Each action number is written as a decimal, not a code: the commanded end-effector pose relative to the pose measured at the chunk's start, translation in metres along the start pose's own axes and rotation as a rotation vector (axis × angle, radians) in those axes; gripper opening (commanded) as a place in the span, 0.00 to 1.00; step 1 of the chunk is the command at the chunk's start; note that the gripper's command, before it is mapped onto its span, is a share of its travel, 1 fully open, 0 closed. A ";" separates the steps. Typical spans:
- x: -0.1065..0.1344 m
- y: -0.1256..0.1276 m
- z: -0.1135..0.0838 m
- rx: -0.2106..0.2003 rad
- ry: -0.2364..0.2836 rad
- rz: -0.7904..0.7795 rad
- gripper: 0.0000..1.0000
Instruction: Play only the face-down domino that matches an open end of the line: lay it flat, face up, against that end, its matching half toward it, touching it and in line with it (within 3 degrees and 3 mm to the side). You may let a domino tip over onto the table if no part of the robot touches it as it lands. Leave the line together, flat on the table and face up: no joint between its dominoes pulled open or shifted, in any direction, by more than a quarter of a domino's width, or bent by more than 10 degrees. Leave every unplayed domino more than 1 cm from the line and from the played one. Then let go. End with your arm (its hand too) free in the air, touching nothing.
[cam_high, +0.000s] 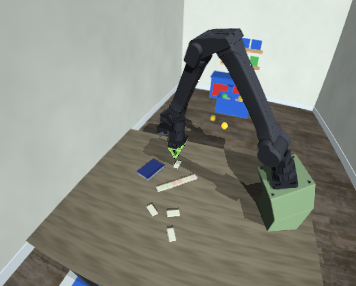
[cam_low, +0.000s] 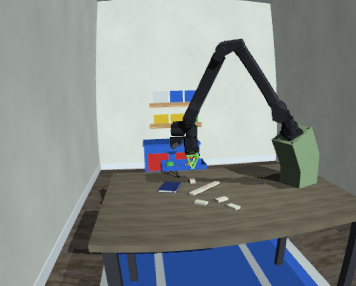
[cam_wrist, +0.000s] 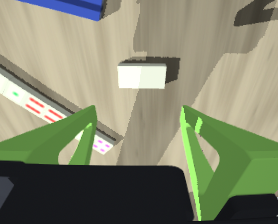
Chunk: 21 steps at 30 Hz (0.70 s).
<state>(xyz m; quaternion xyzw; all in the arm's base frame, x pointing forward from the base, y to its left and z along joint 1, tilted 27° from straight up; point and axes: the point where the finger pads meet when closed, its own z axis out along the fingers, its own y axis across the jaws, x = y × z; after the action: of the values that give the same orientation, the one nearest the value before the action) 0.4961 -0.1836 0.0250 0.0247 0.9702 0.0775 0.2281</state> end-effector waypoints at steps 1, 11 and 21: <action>-0.014 -0.006 -0.012 0.012 -0.025 -0.021 0.70; -0.002 -0.001 -0.005 0.001 0.000 -0.008 0.70; -0.018 -0.009 -0.016 0.018 -0.029 -0.020 0.70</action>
<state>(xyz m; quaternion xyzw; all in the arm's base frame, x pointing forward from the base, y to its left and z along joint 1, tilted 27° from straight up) 0.4931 -0.1822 0.0237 0.0204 0.9716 0.0792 0.2221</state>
